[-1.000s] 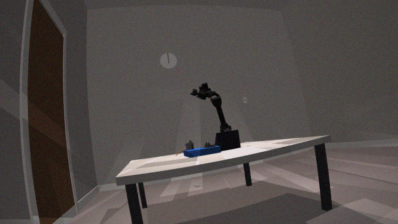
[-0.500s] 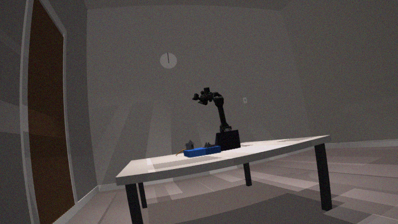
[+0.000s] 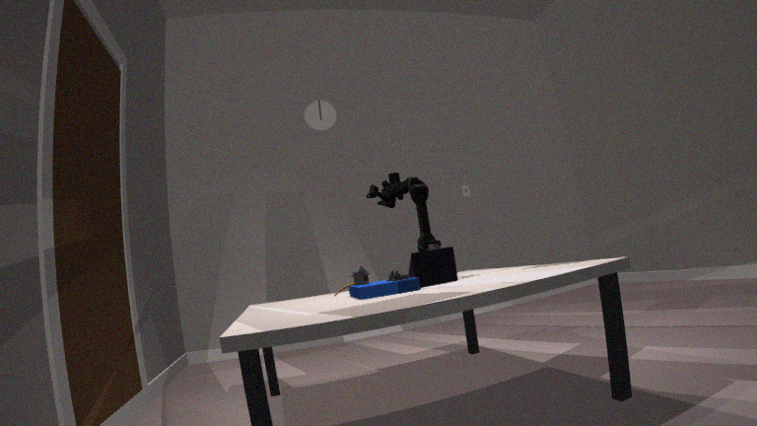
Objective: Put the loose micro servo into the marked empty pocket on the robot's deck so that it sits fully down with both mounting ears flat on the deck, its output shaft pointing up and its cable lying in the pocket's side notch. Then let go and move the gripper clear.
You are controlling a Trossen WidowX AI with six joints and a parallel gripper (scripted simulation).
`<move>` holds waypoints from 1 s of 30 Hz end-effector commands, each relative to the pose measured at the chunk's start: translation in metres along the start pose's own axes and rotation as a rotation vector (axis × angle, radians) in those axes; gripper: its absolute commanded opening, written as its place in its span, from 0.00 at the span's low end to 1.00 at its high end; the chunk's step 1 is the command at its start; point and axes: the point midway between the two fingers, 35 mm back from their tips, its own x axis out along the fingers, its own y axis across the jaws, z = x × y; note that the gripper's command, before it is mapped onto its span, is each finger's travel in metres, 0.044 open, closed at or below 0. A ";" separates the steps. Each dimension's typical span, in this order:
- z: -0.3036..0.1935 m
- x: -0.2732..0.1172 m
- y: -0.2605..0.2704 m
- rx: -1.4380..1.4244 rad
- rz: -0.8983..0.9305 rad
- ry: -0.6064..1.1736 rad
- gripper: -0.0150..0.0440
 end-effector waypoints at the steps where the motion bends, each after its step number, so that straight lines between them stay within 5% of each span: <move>1: -0.013 0.007 -0.009 0.012 -0.005 0.029 1.00; 30: -0.116 0.048 -0.032 0.043 0.008 0.270 1.00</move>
